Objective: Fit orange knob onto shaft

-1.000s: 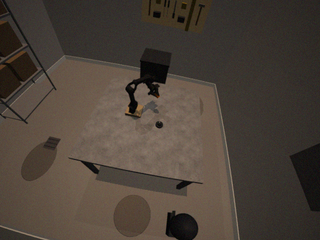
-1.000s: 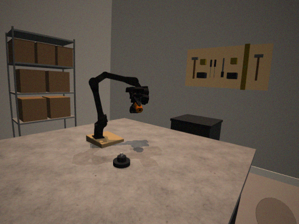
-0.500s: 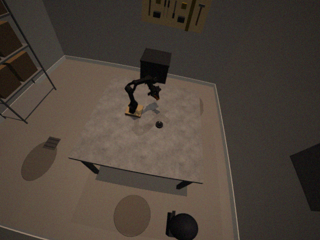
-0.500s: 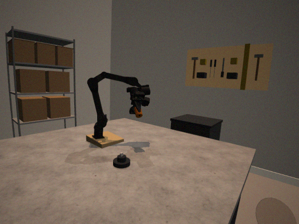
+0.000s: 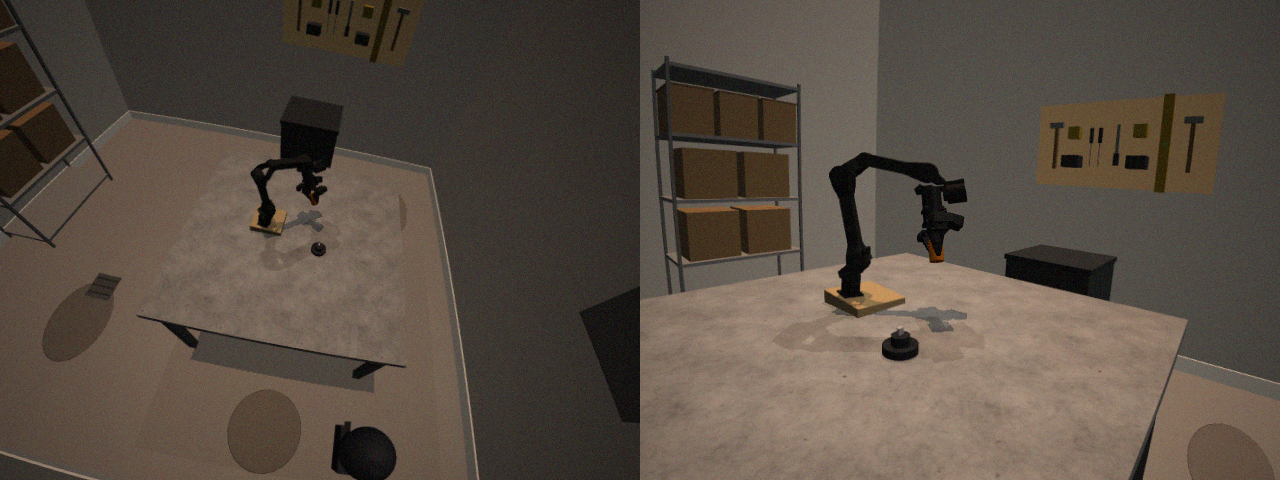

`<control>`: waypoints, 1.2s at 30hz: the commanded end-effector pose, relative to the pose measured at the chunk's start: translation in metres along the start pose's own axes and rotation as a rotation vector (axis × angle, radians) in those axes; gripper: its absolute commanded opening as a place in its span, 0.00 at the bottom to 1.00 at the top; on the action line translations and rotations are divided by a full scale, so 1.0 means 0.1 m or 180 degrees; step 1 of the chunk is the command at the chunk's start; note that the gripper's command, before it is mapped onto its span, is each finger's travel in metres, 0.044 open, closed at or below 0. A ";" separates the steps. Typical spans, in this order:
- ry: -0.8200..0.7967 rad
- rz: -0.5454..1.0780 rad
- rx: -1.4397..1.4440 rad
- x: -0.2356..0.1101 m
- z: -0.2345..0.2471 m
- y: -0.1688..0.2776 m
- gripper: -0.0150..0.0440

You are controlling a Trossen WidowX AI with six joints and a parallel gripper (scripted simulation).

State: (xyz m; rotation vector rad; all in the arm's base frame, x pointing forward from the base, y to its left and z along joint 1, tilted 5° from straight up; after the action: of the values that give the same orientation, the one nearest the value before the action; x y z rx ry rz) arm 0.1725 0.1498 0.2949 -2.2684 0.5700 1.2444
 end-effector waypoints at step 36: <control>-0.1433 0.0349 -0.0003 1.29 -0.07 -0.14 0.25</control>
State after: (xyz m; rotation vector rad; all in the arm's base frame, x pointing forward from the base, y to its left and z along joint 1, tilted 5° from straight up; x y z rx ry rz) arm 0.2471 0.1391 0.2075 -1.8886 0.5281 1.7318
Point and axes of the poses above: the point midway between the two fingers, 35 mm back from their tips, its own x axis out along the fingers, its own z axis across the jaws, y = z × x, the point moved 10 cm from there along -x, back along the fingers, and after that the axes turned 15 degrees about x, right-handed, at the moved point
